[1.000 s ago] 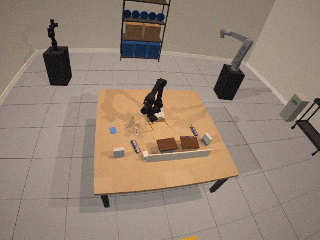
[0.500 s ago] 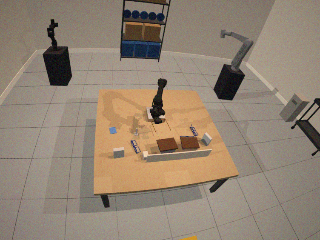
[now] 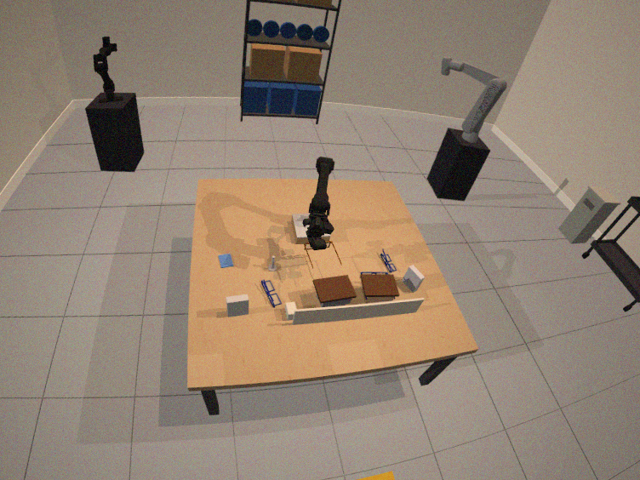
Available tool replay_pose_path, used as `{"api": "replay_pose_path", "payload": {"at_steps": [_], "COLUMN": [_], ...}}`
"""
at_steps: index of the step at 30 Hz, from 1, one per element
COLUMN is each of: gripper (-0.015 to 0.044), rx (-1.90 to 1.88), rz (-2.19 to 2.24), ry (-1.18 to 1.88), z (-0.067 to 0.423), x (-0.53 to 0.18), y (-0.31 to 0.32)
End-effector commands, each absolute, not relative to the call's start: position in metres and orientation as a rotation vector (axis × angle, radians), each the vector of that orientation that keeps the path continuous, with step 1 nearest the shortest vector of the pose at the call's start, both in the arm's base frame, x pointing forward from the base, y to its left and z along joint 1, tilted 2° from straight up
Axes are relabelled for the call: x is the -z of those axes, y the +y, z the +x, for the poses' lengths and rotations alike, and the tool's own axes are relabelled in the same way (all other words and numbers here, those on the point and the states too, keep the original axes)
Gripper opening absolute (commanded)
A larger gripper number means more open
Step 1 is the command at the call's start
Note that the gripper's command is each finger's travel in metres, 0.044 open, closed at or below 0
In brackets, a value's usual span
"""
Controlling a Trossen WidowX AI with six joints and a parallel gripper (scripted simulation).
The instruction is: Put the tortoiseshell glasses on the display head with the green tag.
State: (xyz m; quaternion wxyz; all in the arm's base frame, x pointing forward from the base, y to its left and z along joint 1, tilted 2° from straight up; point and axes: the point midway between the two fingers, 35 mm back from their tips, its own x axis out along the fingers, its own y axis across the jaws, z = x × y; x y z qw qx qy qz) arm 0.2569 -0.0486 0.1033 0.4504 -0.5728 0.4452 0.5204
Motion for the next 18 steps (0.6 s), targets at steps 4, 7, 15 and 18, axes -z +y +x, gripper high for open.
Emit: {"api": "replay_pose_path", "payload": {"at_steps": [4, 7, 15, 18], "gripper": [0.0, 0.0, 0.0, 0.0], "rx": [-1.298, -1.3, -1.3, -1.3], "rz": [-1.391, -1.389, -1.389, -1.389], "ry": [1.083, 1.081, 1.081, 1.081], "z": [0.255, 0.255, 0.256, 0.256], "x": [-0.095, -0.092, -0.084, -0.081], "y": [-0.049, -0.049, -0.05, -0.05]}}
